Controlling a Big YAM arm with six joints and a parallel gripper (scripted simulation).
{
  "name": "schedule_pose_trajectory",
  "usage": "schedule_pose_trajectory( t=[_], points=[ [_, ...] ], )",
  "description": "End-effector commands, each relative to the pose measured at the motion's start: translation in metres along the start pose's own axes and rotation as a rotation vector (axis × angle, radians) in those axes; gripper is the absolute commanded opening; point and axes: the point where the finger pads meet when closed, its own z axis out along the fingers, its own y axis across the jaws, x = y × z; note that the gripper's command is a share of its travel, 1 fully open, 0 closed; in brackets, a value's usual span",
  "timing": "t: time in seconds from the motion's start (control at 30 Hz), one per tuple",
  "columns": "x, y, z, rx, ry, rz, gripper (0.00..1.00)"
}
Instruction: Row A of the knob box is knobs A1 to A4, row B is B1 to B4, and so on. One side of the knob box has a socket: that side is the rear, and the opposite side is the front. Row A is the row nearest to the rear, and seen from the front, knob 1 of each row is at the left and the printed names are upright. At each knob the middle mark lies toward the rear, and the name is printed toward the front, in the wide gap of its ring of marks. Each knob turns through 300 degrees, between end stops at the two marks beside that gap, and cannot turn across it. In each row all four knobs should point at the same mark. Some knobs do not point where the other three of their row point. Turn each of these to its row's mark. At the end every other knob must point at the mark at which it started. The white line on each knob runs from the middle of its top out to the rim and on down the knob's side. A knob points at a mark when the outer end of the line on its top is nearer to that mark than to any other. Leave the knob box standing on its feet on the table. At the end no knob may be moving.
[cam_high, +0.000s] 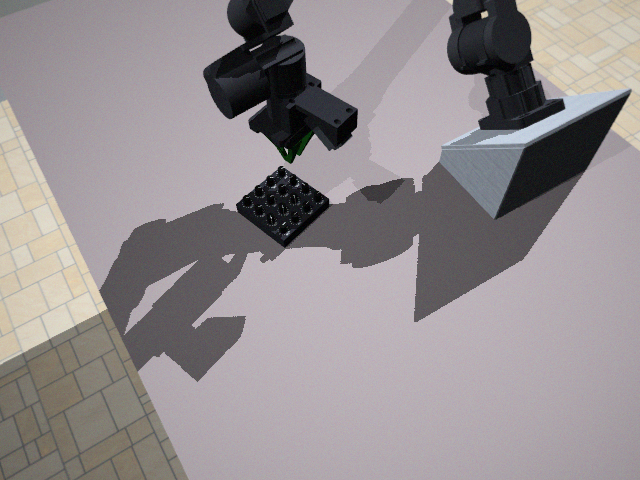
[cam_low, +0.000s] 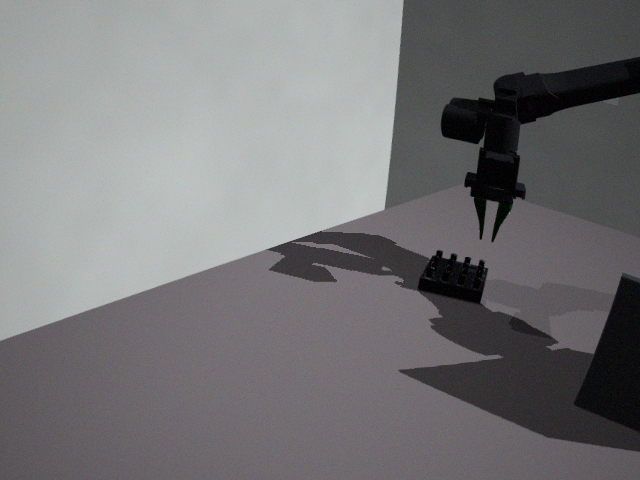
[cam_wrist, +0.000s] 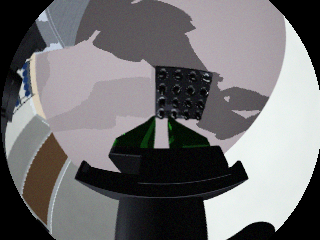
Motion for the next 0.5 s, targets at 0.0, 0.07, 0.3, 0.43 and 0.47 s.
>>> schedule_pose_trajectory(
  t=[0.0,0.07,0.3,0.43,0.47],
  points=[
    [0.0139,-0.0111,-0.0180,0.048,0.006,0.013,0.18],
    [0.0139,-0.0111,-0.0180,0.048,0.006,0.013,0.18],
    [0.0139,-0.0111,-0.0180,0.048,0.006,0.018,0.18],
    [0.0139,-0.0111,-0.0180,0.048,0.006,0.018,0.18],
    [0.0139,-0.0111,-0.0180,0.048,0.006,0.018,0.18]
  ],
)
